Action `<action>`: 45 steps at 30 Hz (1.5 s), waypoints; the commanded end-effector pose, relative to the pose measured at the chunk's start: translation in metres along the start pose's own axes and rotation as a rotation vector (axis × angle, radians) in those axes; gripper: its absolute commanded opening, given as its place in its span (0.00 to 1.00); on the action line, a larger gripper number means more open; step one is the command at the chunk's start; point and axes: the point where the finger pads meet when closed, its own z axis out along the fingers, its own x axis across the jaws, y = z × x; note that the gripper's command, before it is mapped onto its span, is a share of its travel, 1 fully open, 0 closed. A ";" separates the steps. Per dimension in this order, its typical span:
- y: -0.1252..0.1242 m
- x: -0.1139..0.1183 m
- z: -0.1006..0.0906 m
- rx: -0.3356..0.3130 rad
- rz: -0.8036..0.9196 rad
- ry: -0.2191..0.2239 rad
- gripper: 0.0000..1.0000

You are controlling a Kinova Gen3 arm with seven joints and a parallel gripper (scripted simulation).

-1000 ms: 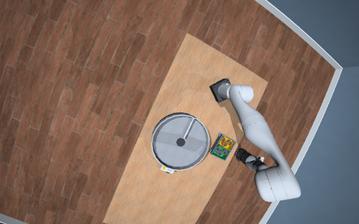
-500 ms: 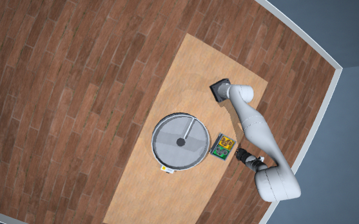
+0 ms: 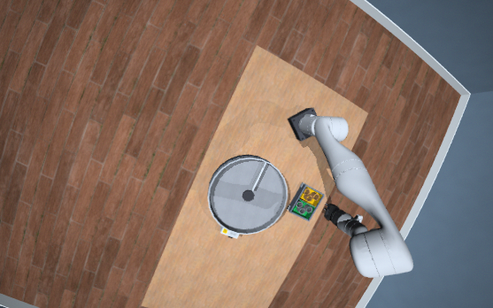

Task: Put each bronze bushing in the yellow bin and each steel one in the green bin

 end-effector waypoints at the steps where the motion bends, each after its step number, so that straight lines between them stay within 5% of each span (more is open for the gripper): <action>1: 0.000 0.000 -0.001 0.001 0.000 0.002 0.47; 23: 0.000 0.000 -0.001 0.001 0.000 0.002 0.47; 24: 0.000 0.000 -0.001 0.001 0.000 0.002 1.00; 45: 0.000 0.000 -0.001 0.001 0.000 0.002 1.00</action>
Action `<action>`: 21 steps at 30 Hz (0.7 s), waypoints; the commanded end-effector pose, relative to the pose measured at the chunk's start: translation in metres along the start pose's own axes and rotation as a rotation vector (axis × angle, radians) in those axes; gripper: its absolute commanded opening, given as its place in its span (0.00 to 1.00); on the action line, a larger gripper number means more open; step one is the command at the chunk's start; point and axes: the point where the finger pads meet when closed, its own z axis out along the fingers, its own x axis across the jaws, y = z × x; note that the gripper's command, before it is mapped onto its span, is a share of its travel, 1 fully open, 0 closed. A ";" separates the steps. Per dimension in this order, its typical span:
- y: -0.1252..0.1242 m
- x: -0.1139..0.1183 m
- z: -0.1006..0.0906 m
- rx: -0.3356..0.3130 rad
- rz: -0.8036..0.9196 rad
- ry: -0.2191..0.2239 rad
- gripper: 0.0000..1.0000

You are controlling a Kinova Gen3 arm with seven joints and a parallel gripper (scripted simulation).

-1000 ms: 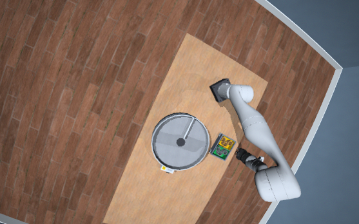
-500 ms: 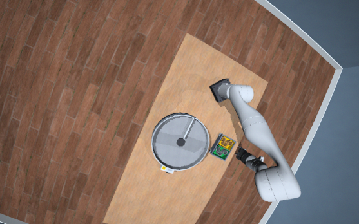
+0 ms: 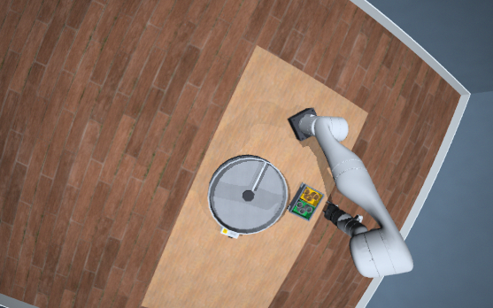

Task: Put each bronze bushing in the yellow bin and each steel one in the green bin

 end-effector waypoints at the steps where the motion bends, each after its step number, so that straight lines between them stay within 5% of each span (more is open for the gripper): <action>1: 0.000 0.000 -0.001 0.001 0.000 0.002 1.00; 9: 0.013 0.007 -0.007 0.001 0.000 0.002 1.00; 21: 0.064 0.034 -0.031 0.001 0.000 0.002 1.00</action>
